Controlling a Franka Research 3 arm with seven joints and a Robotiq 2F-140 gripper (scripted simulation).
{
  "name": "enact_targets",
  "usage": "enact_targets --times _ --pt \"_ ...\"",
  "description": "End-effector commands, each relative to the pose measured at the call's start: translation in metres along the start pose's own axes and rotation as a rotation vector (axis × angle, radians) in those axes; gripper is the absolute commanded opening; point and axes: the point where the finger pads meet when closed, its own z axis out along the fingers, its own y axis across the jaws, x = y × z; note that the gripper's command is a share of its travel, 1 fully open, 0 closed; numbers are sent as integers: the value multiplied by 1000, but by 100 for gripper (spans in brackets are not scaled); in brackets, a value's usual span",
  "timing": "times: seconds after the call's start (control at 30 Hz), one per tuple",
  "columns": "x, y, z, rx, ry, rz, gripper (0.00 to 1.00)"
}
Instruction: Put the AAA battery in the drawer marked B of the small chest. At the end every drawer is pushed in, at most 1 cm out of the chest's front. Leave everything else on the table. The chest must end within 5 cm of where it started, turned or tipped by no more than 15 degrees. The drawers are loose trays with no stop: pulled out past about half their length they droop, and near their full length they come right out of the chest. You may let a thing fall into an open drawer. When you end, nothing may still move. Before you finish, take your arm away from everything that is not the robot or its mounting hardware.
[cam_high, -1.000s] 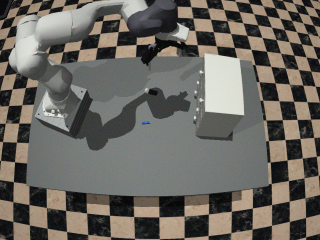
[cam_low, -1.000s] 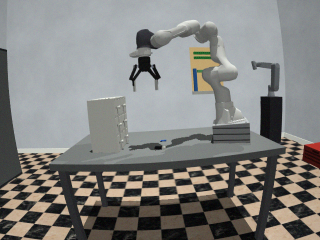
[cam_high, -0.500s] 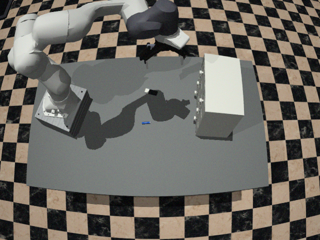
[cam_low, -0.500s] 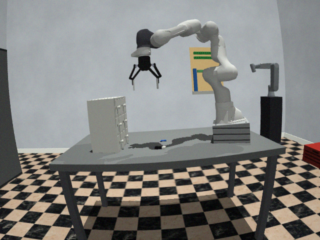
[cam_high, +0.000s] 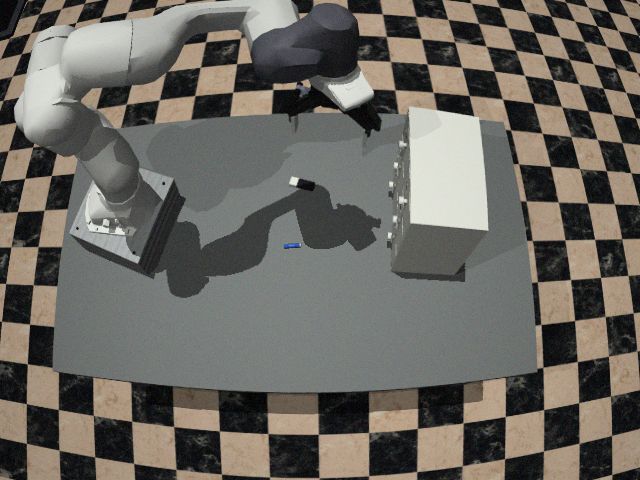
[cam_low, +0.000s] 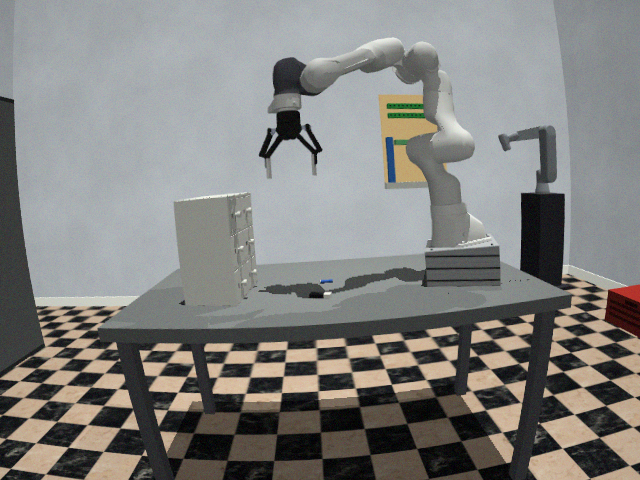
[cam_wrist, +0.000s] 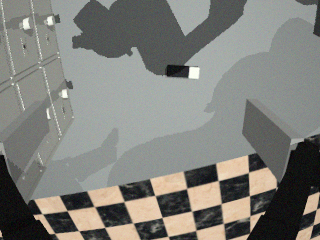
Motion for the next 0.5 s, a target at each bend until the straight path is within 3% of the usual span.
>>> enact_targets --times 0.0,0.1,0.17,0.37,0.4,0.47 --pt "5 0 -1 6 12 258 100" --pt "5 0 -1 6 12 258 100" --pt "14 -2 -4 7 11 399 100" --pt "14 -2 -4 7 12 411 100" --pt "22 -5 -8 8 11 554 100" --pt "22 -5 -8 8 11 558 100"
